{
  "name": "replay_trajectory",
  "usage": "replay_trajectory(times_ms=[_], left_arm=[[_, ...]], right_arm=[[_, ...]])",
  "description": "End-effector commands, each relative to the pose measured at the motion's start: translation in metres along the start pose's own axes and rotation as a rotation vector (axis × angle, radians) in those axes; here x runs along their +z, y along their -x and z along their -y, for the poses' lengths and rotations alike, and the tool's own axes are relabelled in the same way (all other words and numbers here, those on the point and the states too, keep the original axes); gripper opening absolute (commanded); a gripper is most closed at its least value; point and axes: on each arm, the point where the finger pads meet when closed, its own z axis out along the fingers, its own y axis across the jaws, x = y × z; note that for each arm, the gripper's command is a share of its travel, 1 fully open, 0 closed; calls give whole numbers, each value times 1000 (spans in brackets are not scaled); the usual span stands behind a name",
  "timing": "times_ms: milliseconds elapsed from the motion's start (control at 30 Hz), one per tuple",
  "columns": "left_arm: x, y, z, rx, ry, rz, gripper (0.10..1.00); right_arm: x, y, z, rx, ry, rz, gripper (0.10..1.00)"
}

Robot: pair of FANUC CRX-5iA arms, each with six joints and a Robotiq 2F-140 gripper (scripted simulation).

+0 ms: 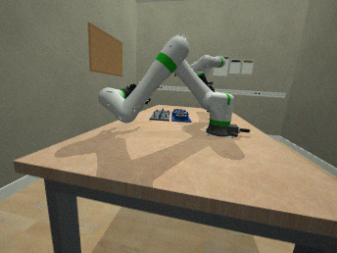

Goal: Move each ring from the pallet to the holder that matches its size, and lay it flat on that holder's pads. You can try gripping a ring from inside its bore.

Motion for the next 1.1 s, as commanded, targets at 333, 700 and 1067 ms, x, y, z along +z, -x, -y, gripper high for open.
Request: replay_trajectory(times_ms=[333, 700, 1067], left_arm=[[0, -1, 1, 2, 0, 0, 1000], [0, -1, 1, 2, 0, 0, 1000], [0, -1, 1, 2, 0, 0, 1000]], right_arm=[[0, 0, 0, -1, 1, 0, 1000], [-1, 0, 0, 1, 2, 0, 1000], [-5, 5, -3, 32, 15, -4, 1000]])
